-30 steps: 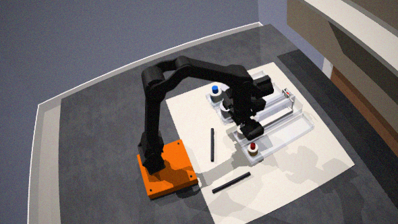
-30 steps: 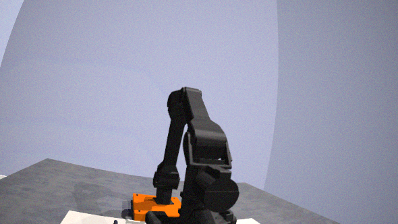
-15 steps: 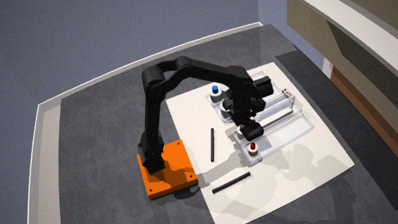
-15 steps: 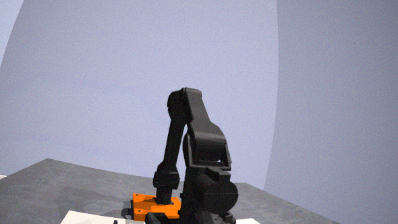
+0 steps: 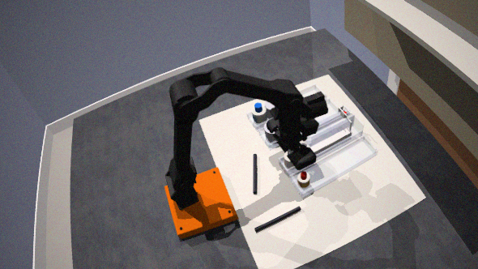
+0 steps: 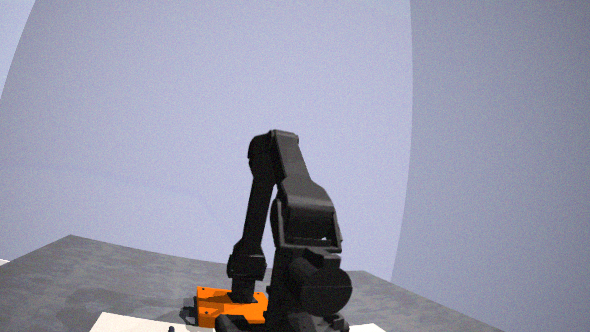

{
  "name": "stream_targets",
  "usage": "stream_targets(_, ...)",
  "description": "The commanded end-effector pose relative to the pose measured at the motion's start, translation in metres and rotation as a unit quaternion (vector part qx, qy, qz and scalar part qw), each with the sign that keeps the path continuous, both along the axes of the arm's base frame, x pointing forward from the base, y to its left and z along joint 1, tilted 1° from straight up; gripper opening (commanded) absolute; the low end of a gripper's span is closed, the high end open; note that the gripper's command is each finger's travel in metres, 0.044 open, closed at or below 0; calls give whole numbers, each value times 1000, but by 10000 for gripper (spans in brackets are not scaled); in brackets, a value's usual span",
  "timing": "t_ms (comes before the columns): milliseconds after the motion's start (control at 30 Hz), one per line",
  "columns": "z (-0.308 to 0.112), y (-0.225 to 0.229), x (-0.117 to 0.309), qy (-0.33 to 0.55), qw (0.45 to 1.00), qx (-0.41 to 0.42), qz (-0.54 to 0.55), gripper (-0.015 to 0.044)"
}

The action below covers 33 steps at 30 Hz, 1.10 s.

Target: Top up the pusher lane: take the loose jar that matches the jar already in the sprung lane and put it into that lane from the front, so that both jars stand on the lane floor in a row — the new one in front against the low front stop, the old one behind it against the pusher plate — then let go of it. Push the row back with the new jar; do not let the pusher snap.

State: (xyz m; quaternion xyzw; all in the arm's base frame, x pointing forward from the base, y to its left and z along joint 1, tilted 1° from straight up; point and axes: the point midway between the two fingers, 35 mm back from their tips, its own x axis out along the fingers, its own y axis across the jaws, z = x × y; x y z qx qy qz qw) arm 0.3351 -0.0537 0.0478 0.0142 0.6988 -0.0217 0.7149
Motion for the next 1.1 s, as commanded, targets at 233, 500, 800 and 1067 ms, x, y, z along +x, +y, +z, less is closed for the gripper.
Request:
stream_targets(233,0,-1,1,-7,1000,-2,-1,0)
stream_targets(500,0,-1,0,-7,1000,-2,-1,0)
stream_targets(800,0,0,-2,-7,1000,-2,-1,0)
stream_targets(1067,0,0,-6,-7,1000,-2,-1,0)
